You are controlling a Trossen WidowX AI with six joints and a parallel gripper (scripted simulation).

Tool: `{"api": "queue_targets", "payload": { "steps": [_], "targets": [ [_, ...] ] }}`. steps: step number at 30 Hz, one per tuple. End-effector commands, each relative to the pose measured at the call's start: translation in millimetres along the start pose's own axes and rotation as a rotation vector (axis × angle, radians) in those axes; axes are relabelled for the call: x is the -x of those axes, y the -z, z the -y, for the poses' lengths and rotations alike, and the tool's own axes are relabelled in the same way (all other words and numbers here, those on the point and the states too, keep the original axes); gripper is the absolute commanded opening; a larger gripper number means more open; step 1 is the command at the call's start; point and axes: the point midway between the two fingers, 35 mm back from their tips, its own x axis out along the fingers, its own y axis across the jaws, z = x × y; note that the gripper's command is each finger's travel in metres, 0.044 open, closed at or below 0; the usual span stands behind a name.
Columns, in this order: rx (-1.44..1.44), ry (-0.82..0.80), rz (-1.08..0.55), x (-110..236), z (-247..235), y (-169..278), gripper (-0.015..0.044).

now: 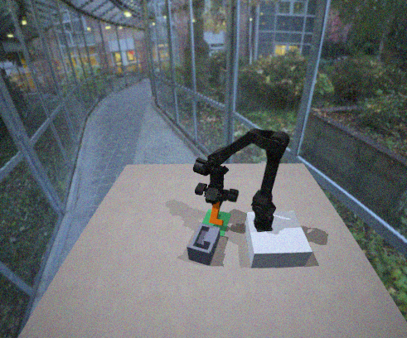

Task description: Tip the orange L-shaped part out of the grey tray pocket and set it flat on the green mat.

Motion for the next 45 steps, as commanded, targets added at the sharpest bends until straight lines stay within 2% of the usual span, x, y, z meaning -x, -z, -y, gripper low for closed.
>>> {"api": "queue_targets", "payload": {
  "steps": [1, 19, 29, 34, 37, 45],
  "targets": [
    [0.004, -0.002, -0.001, -7, -1, 0, 0.0],
    [0.0, -0.004, 0.001, -19, -2, 0, 0.0],
    [0.0, -0.004, 0.001, -16, -1, 0, 0.0263],
    [0.002, -0.002, 0.0, 29, 3, 1, 0.0394],
    [0.004, -0.002, -0.001, 68, 0, 0, 0.04],
    [0.007, 0.018, -0.004, 67, 3, 1, 0.04]
  ]
}}
